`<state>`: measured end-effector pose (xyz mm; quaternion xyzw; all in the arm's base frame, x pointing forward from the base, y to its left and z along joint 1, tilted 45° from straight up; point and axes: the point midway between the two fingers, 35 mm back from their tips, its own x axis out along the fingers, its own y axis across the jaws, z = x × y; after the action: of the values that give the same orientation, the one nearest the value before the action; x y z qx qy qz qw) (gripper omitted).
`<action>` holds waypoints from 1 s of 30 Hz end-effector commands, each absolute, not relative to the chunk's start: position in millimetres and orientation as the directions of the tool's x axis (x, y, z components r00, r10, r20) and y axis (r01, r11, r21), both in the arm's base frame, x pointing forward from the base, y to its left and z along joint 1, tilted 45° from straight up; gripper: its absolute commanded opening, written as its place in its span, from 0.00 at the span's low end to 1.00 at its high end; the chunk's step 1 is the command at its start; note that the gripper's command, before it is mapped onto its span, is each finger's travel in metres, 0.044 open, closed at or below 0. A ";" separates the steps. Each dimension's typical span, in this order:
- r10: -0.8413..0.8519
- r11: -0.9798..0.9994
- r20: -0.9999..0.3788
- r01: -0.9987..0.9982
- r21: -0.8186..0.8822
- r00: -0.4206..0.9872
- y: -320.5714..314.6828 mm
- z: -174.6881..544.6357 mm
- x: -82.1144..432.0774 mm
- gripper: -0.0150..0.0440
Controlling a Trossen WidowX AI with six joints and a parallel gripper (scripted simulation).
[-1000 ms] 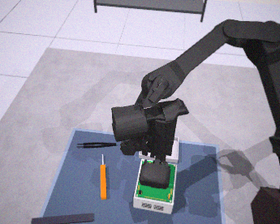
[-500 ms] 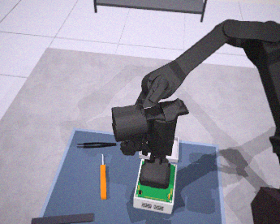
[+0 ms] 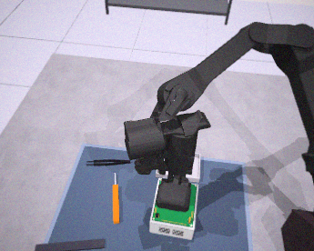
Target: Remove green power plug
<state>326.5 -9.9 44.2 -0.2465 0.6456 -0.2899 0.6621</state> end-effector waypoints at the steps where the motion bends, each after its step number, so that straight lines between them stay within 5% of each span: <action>1: -0.703 0.711 -0.711 0.063 -0.701 0.009 -3.0 51.0 326.5 0.25; 30: -0.702 0.711 -0.712 0.063 -0.700 0.009 13.8 67.8 326.3 0.25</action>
<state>327.3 -8.1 48.4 -0.2400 0.6515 -0.3068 0.6510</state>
